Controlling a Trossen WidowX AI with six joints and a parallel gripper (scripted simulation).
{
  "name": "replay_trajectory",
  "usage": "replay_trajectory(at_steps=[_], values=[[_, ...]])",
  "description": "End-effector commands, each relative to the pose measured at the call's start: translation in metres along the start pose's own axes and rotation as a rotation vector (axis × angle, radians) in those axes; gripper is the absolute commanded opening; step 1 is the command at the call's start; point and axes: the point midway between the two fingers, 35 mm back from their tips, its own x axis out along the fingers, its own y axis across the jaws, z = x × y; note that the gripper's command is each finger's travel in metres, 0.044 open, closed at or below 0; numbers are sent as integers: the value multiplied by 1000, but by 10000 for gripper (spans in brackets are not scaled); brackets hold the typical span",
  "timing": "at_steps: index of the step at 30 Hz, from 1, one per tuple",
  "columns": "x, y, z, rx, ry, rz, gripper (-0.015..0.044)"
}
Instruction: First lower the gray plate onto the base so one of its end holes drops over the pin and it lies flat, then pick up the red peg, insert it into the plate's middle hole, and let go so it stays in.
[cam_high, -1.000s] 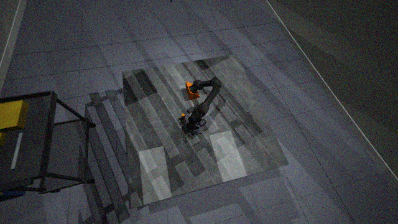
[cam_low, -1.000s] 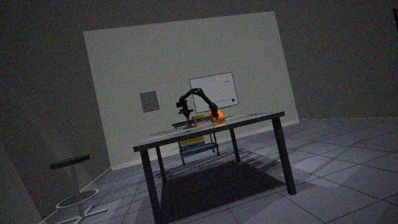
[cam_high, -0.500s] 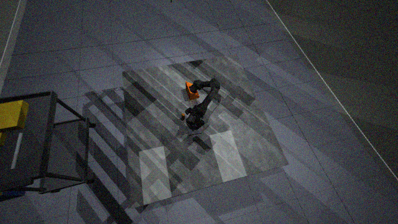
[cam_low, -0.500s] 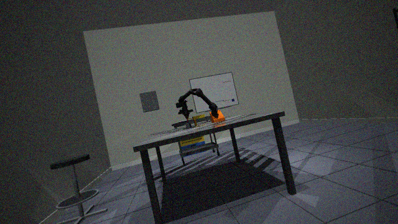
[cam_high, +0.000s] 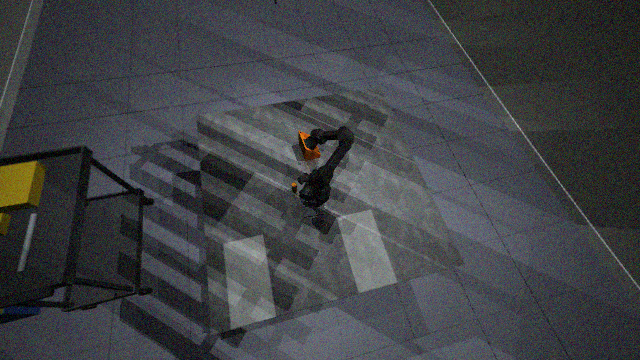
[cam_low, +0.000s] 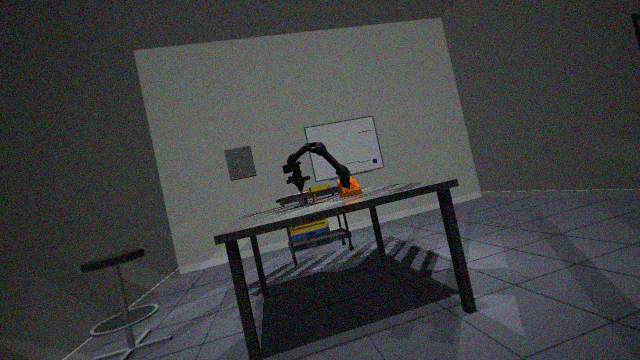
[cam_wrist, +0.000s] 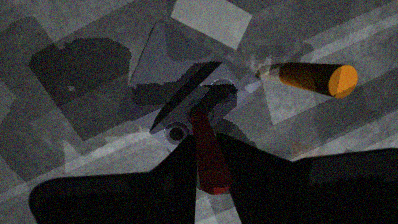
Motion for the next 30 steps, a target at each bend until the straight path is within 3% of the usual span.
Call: replay_trajectory(at_steps=[1,30], values=[[-1,1,1,-9,-6,0,0],[6,1,0,-4,-3,0,0]])
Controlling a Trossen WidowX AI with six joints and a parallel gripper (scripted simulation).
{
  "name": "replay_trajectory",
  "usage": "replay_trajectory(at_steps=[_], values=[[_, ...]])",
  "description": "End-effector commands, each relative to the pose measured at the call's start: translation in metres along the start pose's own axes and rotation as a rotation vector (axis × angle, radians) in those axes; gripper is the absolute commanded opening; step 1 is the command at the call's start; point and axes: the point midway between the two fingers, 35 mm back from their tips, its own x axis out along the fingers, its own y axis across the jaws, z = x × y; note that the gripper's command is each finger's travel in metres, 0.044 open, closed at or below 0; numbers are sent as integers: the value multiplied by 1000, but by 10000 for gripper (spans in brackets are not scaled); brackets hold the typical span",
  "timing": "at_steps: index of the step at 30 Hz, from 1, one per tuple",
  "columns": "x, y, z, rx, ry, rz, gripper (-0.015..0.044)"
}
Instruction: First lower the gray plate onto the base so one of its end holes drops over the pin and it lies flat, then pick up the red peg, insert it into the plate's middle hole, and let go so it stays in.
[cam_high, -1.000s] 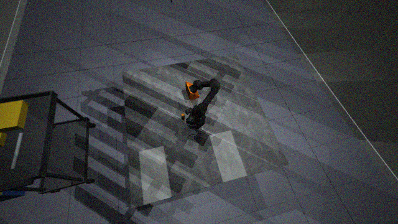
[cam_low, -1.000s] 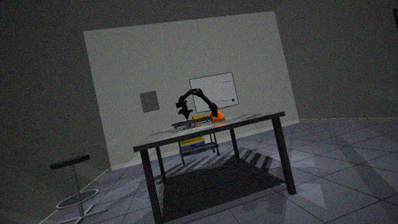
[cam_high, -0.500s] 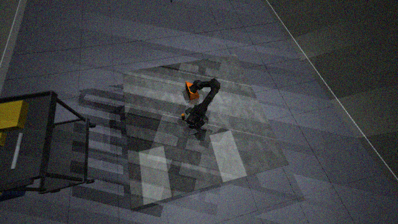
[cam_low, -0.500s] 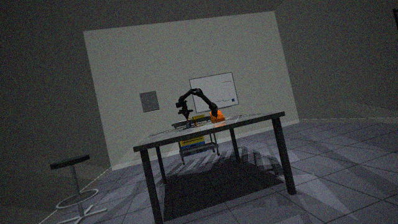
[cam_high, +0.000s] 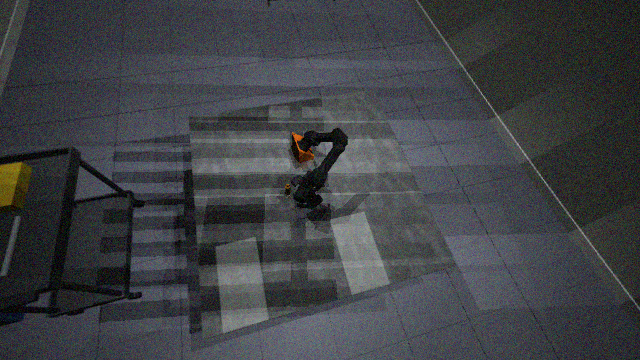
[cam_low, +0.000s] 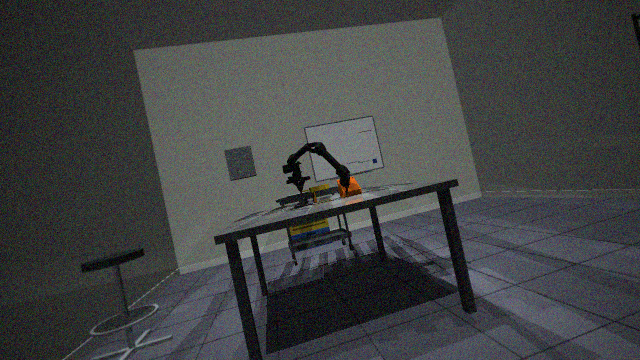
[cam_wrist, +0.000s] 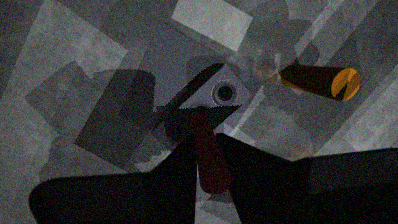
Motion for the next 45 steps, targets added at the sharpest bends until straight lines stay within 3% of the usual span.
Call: replay_trajectory(at_steps=[1,45], values=[[6,-1,0,6,3,0,0],[15,0,-2,-13,-6,-5,0]])
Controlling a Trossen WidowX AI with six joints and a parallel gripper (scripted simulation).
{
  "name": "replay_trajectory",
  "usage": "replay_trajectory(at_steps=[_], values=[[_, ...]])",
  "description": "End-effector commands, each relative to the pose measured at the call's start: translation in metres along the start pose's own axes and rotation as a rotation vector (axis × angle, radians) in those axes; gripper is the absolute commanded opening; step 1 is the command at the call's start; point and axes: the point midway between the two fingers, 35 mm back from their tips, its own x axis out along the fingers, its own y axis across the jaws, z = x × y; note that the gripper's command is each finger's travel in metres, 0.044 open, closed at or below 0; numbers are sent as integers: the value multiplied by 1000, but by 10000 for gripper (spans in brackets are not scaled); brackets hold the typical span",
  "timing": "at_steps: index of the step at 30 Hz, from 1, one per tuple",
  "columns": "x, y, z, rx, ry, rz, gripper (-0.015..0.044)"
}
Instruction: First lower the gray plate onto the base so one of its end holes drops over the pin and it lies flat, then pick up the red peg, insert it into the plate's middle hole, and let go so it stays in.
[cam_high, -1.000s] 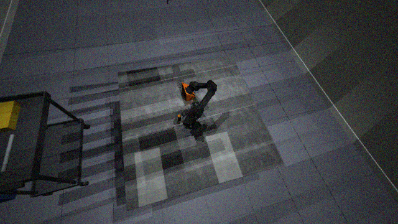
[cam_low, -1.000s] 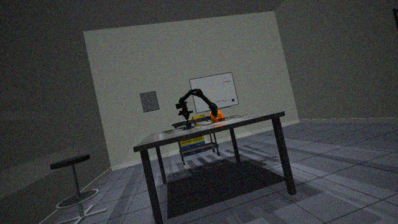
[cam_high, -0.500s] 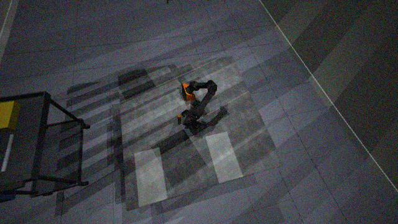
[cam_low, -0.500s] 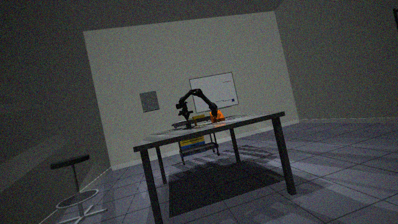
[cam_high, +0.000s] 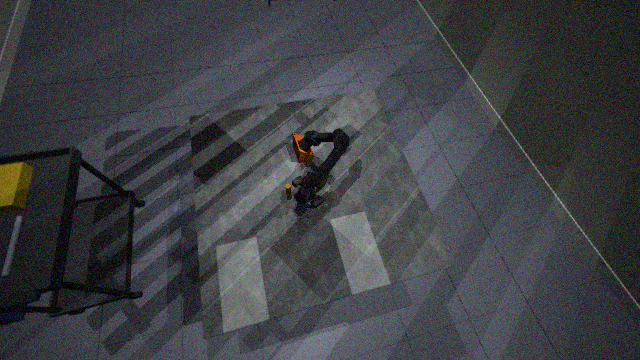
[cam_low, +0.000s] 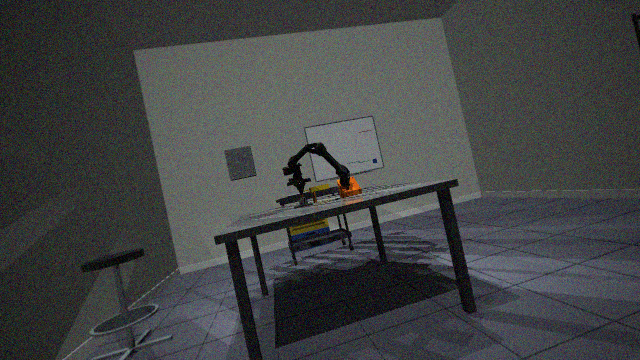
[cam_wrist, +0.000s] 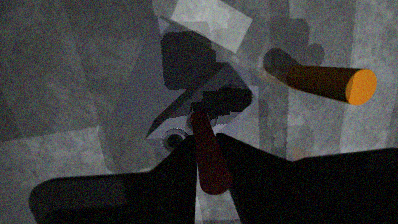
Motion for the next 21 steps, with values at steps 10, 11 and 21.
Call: replay_trajectory(at_steps=[10,11,21], values=[[0,0,0,0,0,0,150],[0,0,0,0,0,0,150],[-1,0,0,4,2,1,150]])
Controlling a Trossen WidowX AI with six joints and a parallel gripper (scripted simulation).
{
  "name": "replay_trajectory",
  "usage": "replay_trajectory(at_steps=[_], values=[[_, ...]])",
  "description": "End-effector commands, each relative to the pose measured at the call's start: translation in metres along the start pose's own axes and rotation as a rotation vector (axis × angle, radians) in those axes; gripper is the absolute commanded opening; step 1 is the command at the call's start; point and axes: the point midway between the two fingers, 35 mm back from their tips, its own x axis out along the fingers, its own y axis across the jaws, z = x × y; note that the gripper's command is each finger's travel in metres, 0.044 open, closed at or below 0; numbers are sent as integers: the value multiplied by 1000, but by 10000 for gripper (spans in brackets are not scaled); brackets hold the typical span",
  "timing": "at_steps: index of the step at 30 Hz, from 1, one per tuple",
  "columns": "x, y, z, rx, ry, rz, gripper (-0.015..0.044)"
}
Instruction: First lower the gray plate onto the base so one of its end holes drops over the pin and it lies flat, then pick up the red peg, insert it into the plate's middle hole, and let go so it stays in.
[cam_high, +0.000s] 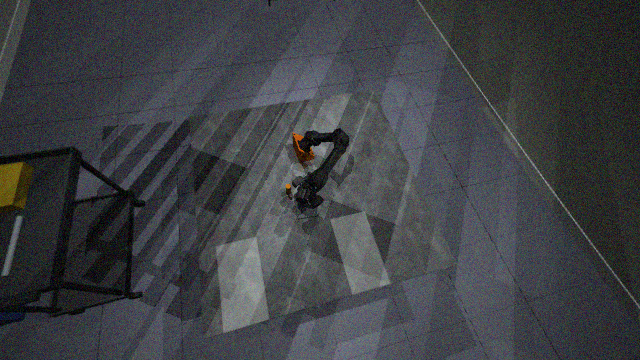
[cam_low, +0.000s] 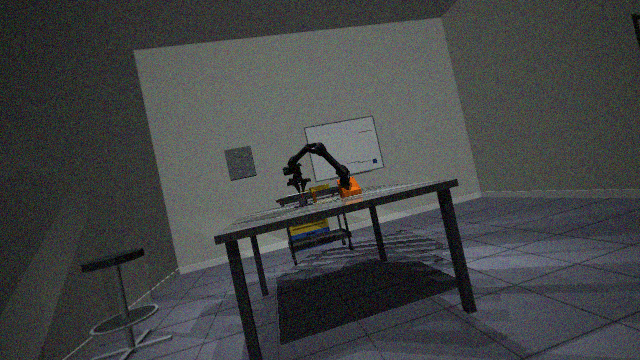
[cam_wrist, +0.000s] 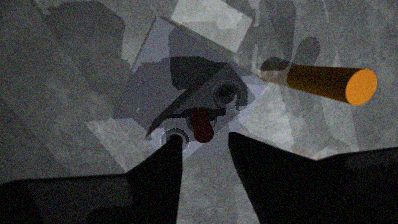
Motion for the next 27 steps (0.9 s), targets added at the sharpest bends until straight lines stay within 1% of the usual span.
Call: replay_trajectory(at_steps=[1,27], values=[[-2,0,0,7,3,2,150],[-16,-6,-4,15,6,3,150]])
